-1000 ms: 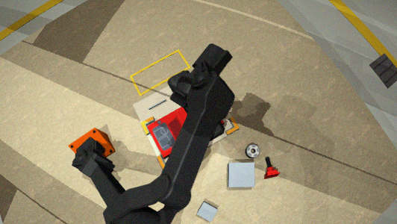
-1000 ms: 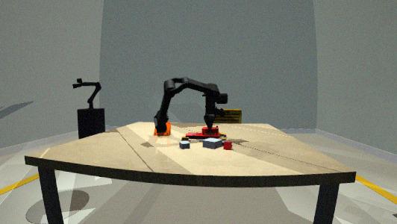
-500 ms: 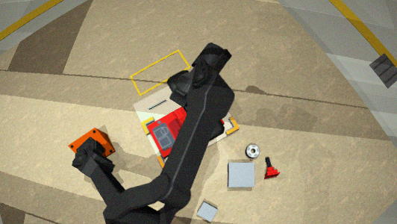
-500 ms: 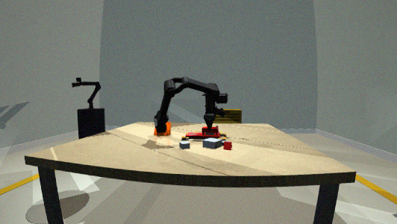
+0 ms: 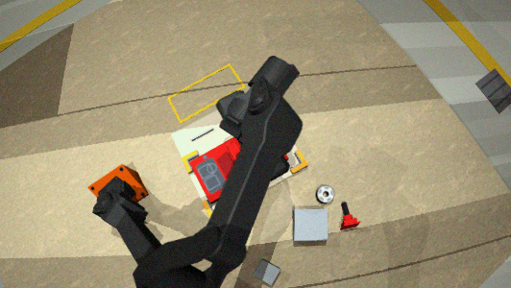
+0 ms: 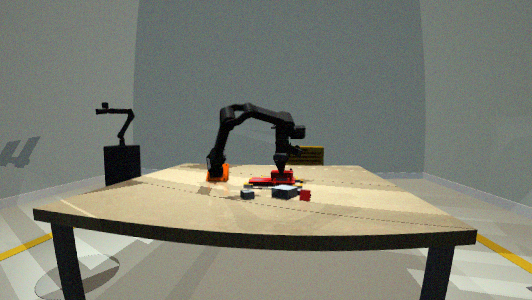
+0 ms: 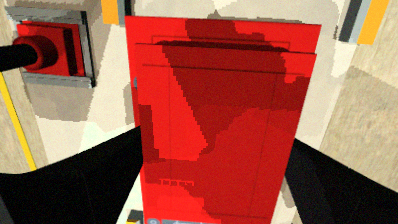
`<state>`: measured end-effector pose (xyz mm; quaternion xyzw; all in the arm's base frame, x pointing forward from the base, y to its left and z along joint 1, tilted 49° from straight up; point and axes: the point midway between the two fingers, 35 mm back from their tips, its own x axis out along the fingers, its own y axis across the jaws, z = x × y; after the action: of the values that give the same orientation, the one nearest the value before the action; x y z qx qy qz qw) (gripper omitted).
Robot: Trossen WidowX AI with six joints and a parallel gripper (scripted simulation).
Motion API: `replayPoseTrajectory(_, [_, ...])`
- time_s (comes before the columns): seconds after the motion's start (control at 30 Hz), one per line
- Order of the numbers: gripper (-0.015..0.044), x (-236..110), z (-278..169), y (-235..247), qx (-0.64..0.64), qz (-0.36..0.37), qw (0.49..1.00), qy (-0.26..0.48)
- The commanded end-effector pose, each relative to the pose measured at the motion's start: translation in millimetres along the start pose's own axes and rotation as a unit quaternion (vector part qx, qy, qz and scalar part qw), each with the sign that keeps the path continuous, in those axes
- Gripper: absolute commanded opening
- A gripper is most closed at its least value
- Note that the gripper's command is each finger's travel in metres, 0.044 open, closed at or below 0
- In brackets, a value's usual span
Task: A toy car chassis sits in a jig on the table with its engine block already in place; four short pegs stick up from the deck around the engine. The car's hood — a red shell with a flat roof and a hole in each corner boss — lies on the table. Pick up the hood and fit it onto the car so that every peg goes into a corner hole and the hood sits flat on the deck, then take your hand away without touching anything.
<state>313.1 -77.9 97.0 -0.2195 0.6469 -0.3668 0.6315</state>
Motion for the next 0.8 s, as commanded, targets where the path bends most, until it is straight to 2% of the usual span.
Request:
replayPoseTrajectory(0.0, [0.0,2.2,-0.6,0.3,-0.002,0.0,1.0,0.001])
replayPoseTrajectory(0.77, [0.0,9.4,-1.0,0.2,-0.002,-0.001,1.0,0.001])
